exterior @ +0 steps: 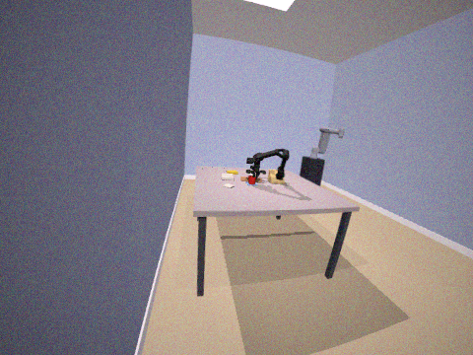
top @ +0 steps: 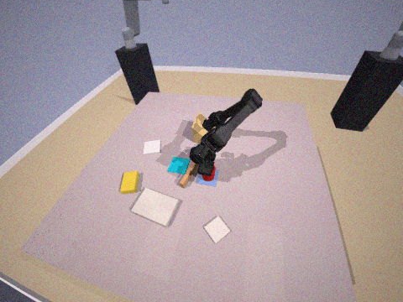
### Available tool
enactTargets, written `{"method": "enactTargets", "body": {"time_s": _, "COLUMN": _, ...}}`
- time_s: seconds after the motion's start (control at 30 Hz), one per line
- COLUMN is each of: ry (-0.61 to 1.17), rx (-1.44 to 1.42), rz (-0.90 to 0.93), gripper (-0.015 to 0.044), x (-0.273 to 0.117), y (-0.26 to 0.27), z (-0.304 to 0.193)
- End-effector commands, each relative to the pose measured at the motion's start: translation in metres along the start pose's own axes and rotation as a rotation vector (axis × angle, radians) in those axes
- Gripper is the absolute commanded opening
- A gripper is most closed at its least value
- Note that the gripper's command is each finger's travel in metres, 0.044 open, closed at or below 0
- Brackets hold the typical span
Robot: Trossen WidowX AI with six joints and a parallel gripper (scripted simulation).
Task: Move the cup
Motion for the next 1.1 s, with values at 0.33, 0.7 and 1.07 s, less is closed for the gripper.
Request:
{"method": "enactTargets", "body": {"time_s": 0.33, "ry": -0.002, "rx": 0.001, "rz": -0.002, "gripper": 0.0000, "x": -0.022, "y": 0.002, "z": 0.001}}
{"method": "enactTargets", "body": {"time_s": 0.7, "ry": -0.001, "rx": 0.004, "rz": -0.005, "gripper": 0.0000, "x": -0.053, "y": 0.004, "z": 0.000}}
{"method": "enactTargets", "body": {"time_s": 1.07, "ry": 0.002, "rx": 0.004, "rz": 0.003, "gripper": 0.0000, "x": -0.064, "y": 0.005, "z": -0.003}}
Point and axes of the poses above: the point midway between the two fingers, 35 mm back from their tips, its own x axis out along the fingers, its own y axis across the jaws, z = x × y, the point moved 2 cm from there along -x, back along the fingers, and after that the axes turned 6 degrees about x, right-handed, at the moved point
